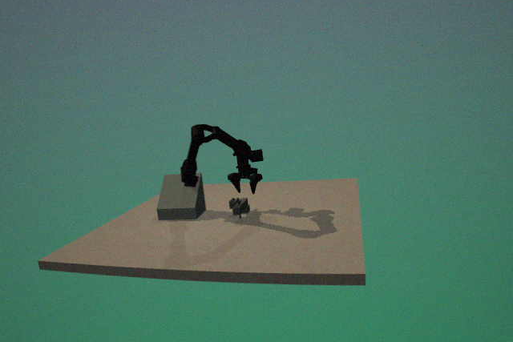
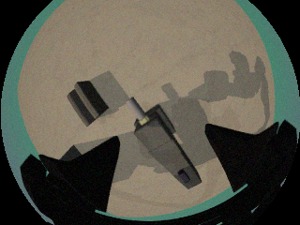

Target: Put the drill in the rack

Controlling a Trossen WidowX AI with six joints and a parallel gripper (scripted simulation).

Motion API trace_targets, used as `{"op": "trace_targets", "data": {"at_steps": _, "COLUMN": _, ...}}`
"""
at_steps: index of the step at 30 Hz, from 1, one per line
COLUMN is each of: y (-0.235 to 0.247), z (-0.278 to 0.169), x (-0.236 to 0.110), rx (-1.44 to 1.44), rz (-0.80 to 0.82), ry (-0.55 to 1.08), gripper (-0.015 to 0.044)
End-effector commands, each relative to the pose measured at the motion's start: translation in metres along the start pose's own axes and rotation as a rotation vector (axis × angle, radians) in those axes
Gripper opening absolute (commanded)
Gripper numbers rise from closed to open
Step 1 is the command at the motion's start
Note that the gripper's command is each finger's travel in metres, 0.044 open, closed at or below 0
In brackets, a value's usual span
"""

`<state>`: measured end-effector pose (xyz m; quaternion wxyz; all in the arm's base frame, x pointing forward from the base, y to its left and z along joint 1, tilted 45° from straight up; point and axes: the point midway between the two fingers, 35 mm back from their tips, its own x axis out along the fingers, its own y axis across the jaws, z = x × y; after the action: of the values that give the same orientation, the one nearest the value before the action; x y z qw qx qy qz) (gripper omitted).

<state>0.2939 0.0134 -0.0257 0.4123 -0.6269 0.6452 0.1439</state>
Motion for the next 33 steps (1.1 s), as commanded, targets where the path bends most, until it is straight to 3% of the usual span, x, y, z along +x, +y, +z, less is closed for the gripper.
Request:
{"op": "trace_targets", "data": {"at_steps": 1, "y": 0.038, "z": 0.035, "x": 0.03, "rx": -0.475, "rz": 0.008, "ry": -0.001, "gripper": 0.044}}
{"op": "trace_targets", "data": {"at_steps": 33, "y": 0.035, "z": 0.032, "x": 0.045, "rx": -0.475, "rz": 0.008, "ry": -0.003, "gripper": 0.044}}
